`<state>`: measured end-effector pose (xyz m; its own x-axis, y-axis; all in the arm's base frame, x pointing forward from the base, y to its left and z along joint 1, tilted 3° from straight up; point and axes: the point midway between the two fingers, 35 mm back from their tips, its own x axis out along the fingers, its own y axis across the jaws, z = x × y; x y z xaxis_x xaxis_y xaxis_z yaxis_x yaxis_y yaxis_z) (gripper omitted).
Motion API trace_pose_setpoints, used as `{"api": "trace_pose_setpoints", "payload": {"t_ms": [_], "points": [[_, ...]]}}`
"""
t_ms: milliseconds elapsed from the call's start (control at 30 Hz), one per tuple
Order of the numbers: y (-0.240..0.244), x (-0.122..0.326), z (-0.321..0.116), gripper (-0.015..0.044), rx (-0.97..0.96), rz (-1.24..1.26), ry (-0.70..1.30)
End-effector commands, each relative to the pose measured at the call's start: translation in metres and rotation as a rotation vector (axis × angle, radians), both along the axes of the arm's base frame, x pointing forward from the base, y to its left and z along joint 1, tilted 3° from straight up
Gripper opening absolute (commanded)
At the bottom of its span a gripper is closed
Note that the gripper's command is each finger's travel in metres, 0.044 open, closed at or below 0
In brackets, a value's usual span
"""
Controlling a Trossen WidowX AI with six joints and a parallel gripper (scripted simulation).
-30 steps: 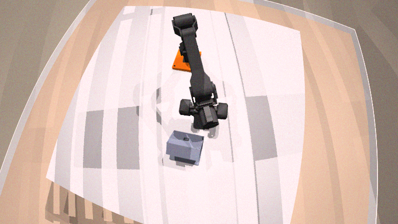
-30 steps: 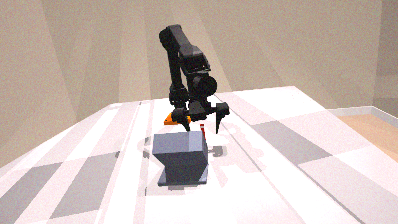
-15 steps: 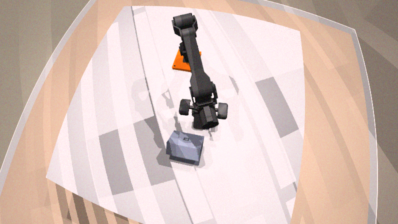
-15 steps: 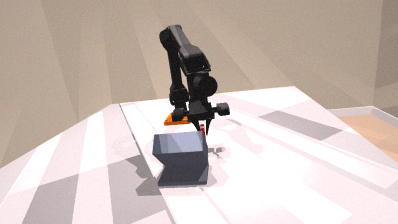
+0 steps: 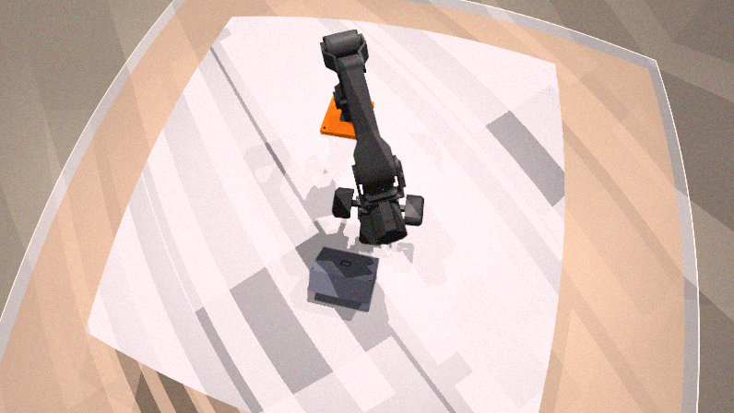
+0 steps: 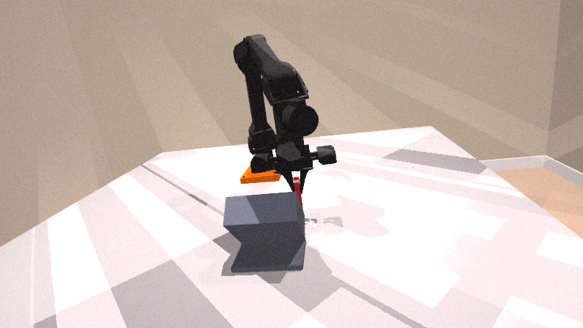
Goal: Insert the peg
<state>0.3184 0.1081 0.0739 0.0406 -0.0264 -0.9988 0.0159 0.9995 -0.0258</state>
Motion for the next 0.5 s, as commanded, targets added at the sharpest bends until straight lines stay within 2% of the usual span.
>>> {"api": "trace_pose_setpoints", "payload": {"t_ms": [0, 467], "points": [[0.001, 0.001, 0.016, 0.0, 0.0, 0.0, -0.005], [0.004, 0.001, 0.062, 0.0, -0.005, 0.003, -0.003]]}}
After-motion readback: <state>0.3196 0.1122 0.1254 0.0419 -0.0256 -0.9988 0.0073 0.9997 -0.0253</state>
